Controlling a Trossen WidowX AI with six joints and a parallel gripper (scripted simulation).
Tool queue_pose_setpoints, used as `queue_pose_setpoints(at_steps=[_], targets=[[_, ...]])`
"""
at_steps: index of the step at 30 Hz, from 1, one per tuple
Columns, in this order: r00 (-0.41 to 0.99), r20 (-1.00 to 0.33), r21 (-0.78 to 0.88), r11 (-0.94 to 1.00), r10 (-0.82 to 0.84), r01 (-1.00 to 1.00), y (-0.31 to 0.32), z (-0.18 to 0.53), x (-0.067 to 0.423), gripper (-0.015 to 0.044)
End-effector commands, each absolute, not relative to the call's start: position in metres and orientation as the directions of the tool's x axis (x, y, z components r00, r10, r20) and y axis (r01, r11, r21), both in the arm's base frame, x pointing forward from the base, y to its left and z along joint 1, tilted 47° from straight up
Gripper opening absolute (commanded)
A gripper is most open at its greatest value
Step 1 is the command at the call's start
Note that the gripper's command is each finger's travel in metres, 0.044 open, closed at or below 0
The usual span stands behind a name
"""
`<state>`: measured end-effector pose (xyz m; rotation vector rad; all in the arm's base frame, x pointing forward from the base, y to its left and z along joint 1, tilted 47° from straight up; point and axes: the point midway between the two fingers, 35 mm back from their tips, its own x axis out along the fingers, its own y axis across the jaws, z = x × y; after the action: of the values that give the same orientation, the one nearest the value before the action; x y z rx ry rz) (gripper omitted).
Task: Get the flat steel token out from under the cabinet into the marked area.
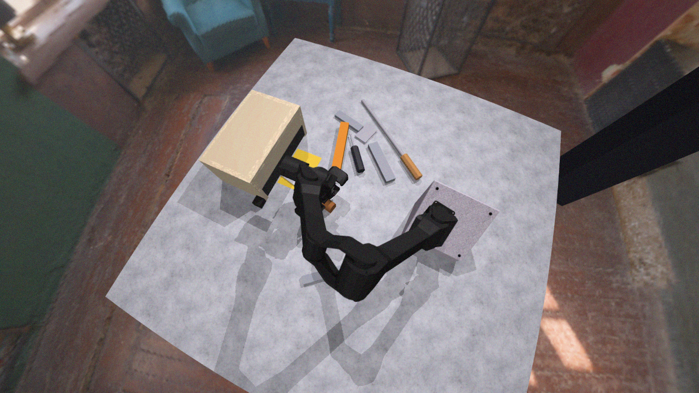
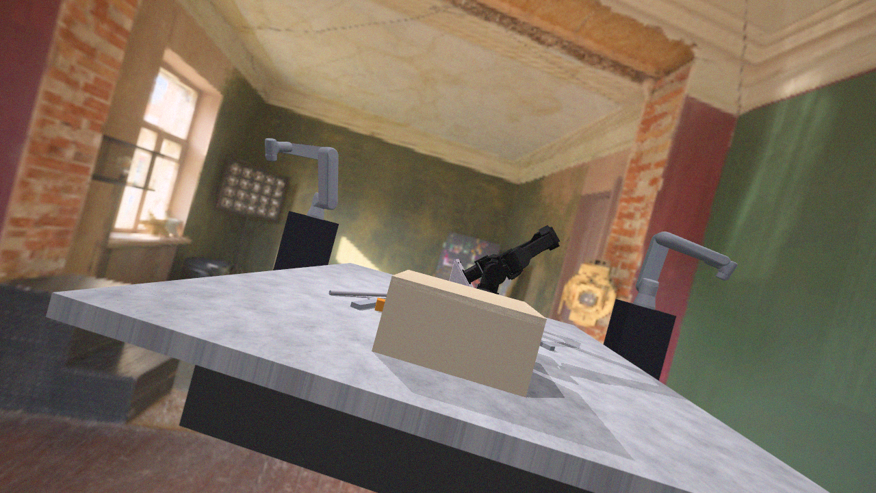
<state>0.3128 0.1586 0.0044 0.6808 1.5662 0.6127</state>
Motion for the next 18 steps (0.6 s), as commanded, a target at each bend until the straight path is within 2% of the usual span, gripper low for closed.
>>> queue_pose_setpoints(at_steps=[1,18], targets=[[-0.072,-0.681,0.724,0.685,0.729,0.081,0.159,0.004,0.305,0.0000],[-0.073,-0.681,0.724,0.685,0.729,0.082,0.160,0.007,0.286,0.0000]])
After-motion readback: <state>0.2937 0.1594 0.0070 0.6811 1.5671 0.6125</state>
